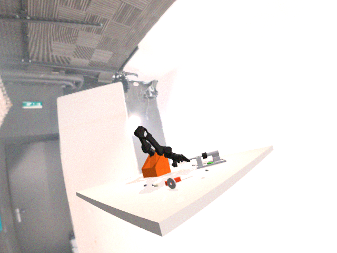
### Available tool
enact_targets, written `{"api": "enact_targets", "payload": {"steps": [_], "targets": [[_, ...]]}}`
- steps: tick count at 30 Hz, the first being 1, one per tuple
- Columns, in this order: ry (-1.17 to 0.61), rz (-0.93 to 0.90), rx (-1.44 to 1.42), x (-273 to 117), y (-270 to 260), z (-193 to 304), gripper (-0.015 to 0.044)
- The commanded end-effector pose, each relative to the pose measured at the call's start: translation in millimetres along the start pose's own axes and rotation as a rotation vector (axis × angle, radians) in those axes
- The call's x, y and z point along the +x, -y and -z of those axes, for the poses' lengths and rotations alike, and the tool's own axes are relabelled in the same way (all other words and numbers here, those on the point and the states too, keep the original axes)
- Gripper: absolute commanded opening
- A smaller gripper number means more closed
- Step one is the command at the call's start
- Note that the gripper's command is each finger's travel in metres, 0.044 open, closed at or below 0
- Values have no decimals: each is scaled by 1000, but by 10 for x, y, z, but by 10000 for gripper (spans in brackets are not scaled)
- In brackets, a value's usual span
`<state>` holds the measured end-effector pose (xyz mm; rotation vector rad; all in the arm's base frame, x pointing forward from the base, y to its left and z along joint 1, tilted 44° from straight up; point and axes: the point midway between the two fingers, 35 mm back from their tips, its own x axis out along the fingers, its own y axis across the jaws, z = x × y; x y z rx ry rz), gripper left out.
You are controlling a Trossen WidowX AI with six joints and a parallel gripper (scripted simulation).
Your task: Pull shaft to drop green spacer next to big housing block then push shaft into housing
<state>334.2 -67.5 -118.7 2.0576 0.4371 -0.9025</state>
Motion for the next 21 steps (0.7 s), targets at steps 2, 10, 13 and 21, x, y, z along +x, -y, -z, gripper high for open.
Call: {"api": "enact_targets", "payload": {"steps": [2, 10, 13, 21], "targets": [[-2, 3, 5, 24, 10, 12, 0], [-2, 3, 5, 48, 9, 26, 0], [-2, 3, 5, 58, 9, 32, 0], [-2, 3, 5, 82, 9, 46, 0]]}}
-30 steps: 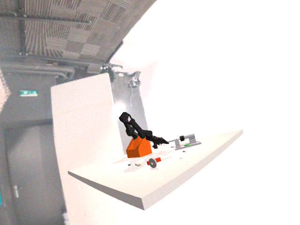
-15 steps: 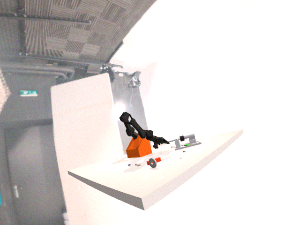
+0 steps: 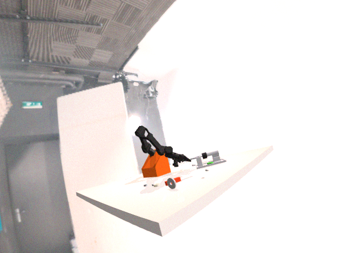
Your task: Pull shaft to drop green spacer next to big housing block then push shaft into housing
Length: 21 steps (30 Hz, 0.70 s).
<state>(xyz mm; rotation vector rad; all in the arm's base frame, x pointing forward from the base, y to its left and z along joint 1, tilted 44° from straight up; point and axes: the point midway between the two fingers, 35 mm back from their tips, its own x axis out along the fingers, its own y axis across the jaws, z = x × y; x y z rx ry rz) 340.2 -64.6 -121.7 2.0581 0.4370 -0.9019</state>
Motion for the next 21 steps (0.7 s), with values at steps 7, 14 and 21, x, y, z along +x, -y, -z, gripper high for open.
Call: {"api": "enact_targets", "payload": {"steps": [7, 14, 21], "targets": [[-2, 3, 5, 40, 10, 21, 0], [-2, 3, 5, 61, 9, 34, 0], [-2, 3, 5, 82, 9, 46, 0]]}}
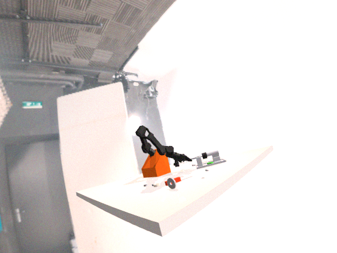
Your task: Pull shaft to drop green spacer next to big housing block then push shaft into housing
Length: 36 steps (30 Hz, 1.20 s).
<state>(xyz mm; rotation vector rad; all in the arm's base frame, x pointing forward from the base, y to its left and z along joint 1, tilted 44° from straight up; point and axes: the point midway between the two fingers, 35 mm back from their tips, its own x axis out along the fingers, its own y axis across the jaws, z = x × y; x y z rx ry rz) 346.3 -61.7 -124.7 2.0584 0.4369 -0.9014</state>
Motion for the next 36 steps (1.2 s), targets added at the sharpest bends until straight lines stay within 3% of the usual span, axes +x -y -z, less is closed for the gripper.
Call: {"api": "enact_targets", "payload": {"steps": [1, 36], "targets": [[-2, 3, 5, 21, 10, 10, 0], [-2, 3, 5, 127, 8, 73, 0]]}}
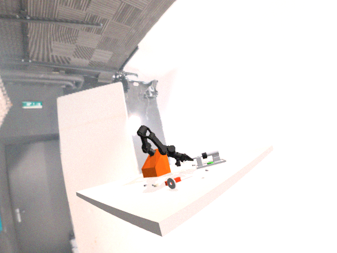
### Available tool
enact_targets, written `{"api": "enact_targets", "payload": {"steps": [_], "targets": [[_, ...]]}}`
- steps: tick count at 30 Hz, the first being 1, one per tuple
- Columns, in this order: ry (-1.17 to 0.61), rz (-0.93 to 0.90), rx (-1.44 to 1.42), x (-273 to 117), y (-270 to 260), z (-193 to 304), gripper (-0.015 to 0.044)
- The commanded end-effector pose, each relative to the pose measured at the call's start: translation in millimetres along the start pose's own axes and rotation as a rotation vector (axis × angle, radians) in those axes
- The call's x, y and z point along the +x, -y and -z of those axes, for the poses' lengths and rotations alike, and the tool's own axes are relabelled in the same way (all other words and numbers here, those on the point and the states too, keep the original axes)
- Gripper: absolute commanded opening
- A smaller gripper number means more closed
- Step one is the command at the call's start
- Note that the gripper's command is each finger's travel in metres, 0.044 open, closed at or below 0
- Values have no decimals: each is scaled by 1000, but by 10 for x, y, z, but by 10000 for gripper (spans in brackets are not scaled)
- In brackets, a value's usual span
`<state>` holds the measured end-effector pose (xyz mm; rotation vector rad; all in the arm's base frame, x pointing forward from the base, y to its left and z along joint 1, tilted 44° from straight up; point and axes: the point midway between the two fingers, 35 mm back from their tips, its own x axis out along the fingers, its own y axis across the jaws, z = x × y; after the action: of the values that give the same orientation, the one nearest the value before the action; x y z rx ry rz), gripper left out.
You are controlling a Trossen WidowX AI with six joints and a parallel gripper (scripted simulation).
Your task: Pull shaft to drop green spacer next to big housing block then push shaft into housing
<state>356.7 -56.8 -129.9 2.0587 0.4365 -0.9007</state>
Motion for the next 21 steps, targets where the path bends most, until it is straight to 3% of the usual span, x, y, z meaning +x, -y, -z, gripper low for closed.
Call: {"api": "enact_targets", "payload": {"steps": [1, 21], "targets": [[-2, 3, 5, 22, 10, 10, 0], [-2, 3, 5, 82, 9, 46, 0]]}}
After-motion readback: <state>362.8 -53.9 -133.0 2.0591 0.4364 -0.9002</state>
